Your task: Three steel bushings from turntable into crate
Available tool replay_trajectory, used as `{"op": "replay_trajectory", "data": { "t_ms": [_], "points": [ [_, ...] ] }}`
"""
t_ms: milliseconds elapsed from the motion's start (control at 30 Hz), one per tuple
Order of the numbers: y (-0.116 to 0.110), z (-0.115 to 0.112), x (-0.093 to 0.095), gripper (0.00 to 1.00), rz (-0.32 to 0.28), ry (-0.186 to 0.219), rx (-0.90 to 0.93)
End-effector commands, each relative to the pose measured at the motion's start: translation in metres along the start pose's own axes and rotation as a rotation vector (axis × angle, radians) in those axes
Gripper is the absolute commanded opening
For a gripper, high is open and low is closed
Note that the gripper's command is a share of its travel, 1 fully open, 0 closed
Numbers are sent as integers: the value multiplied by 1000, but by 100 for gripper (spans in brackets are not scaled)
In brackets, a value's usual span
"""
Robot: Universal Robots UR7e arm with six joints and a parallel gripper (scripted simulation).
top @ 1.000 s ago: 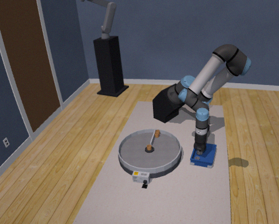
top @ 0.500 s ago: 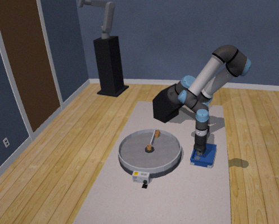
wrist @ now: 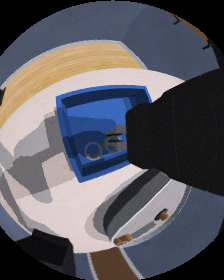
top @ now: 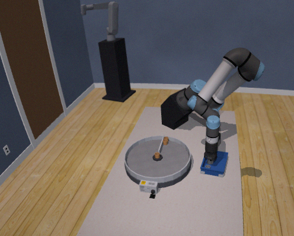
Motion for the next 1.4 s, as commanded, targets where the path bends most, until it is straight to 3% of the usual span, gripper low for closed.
{"op": "replay_trajectory", "data": {
  "t_ms": [0, 33, 67, 1367],
  "points": [
    [0, 0, 0, 0, -1, -1, 0],
    [0, 0, 0, 0, -1, -1, 0],
    [0, 0, 0, 42, -1, -1, 0],
    [0, 0, 0, 42, -1, -1, 0]
  ]
}}
Point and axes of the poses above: the point where the finger pads meet when closed, its own x axis out along the fingers, its own z axis across the jaws, y = z × x, the point moved 1 cm from there along -x, back along the fingers, and after that the axes turned 11 degrees about x, right-handed, at the moved point
